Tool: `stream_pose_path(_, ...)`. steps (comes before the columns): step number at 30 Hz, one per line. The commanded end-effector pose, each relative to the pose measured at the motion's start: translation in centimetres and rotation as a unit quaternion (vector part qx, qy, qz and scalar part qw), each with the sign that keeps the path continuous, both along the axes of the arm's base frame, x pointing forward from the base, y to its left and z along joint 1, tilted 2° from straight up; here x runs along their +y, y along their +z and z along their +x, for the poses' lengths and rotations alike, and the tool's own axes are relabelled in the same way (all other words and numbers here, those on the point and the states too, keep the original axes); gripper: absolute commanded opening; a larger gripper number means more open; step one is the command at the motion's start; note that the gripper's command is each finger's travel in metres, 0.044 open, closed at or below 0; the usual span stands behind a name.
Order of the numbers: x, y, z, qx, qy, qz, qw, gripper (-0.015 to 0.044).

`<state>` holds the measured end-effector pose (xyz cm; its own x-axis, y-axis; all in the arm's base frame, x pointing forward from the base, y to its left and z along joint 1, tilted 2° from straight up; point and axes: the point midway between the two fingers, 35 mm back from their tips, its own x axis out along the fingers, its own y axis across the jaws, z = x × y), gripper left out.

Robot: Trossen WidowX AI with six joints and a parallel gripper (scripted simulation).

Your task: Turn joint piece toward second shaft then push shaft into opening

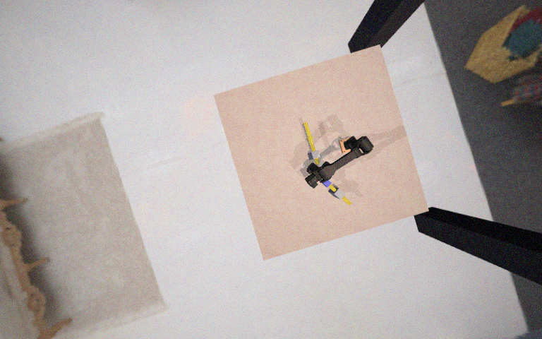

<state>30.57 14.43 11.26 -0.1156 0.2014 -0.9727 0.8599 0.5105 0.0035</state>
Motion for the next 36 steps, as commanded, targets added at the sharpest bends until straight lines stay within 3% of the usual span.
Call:
stream_pose_path(1, 0.0, -2.0, -0.1, 0.006, -0.003, 0.0, 1.0, 0.044)
stream_pose_path(8, -0.2, -4.9, -0.4, 0.006, -0.003, 0.0, 1.0, 0.044)
stream_pose_path(34, 0.5, -8.0, -0.7, 0.006, -0.003, 0.001, 1.0, 0.044)
stream_pose_path(36, 0.5, -8.0, -0.7, 0.006, -0.003, 0.001, 1.0, 0.0387)
